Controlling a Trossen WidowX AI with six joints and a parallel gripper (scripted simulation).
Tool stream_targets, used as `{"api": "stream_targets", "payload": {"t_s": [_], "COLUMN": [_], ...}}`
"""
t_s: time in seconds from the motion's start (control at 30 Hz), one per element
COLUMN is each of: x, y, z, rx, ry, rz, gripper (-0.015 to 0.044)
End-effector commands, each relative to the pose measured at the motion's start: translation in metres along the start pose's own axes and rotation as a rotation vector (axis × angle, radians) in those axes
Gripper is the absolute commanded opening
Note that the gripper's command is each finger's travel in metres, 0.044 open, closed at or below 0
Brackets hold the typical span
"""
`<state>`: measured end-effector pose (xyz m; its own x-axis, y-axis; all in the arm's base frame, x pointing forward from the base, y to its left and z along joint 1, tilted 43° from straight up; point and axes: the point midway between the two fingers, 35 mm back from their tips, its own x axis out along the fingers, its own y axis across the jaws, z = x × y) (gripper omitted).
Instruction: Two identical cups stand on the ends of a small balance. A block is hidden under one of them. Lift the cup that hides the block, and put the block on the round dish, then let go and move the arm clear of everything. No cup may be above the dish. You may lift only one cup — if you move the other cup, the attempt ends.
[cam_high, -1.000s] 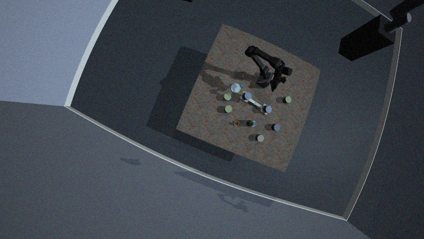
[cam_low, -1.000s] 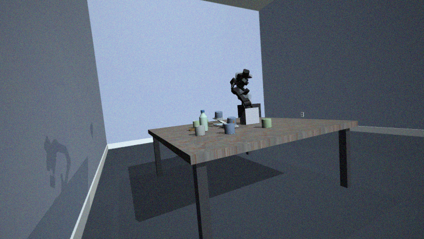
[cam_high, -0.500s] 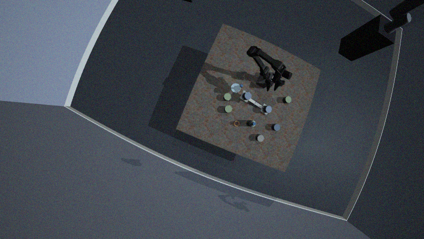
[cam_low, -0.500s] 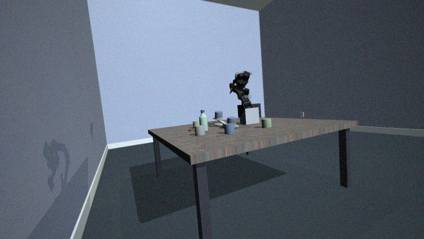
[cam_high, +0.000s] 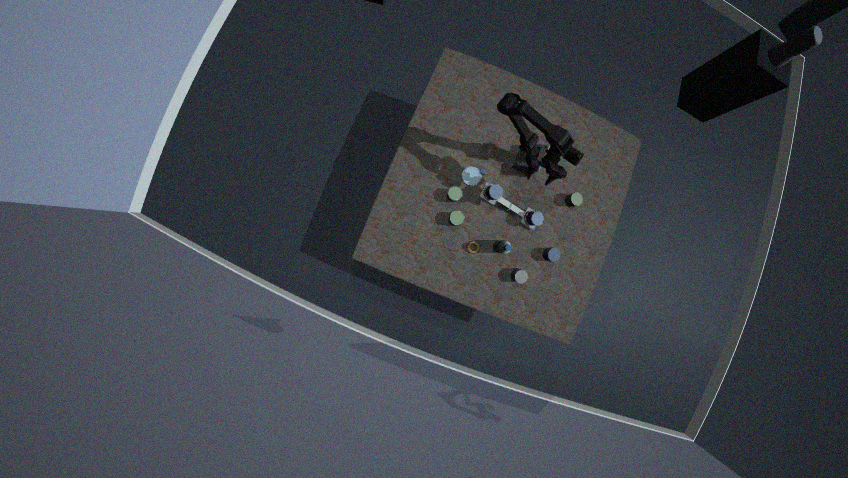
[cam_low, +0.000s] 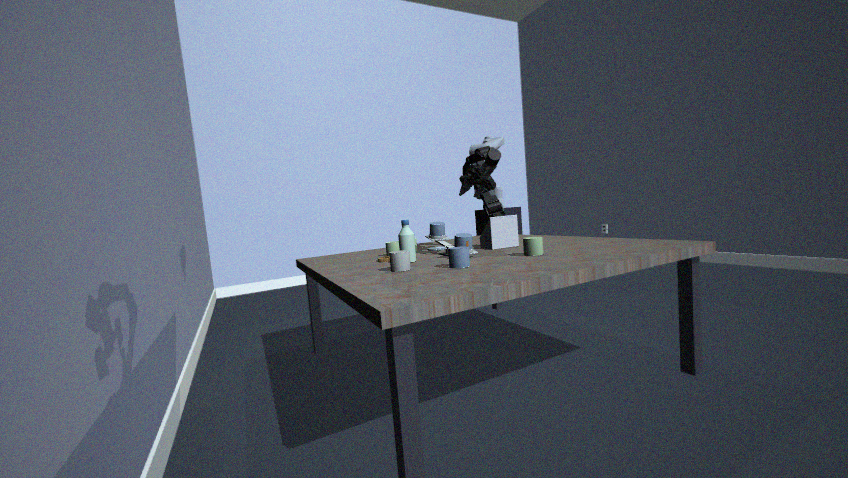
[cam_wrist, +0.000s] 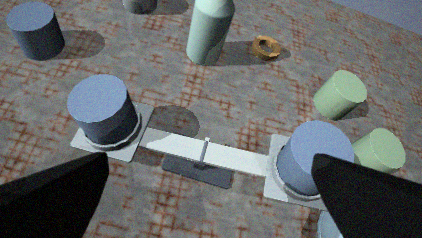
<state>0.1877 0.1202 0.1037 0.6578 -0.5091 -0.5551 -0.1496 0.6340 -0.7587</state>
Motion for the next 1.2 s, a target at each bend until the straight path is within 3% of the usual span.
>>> {"api": "stream_targets", "payload": {"t_s": [0.0, 0.2, 0.4, 1.17], "x": [0.005, 0.009, 0.011, 0.063], "y": [-0.003, -0.006, -0.005, 0.04], "z": [-0.004, -0.009, -0.008, 0.028], "rx": [0.116, 0.283, 0.268, -0.404], "ry": [0.02, 0.039, 0.049, 0.392], "rz": [-0.036, -0.084, -0.085, 0.061], "gripper": [0.044, 0.044, 0.044, 0.044]}}
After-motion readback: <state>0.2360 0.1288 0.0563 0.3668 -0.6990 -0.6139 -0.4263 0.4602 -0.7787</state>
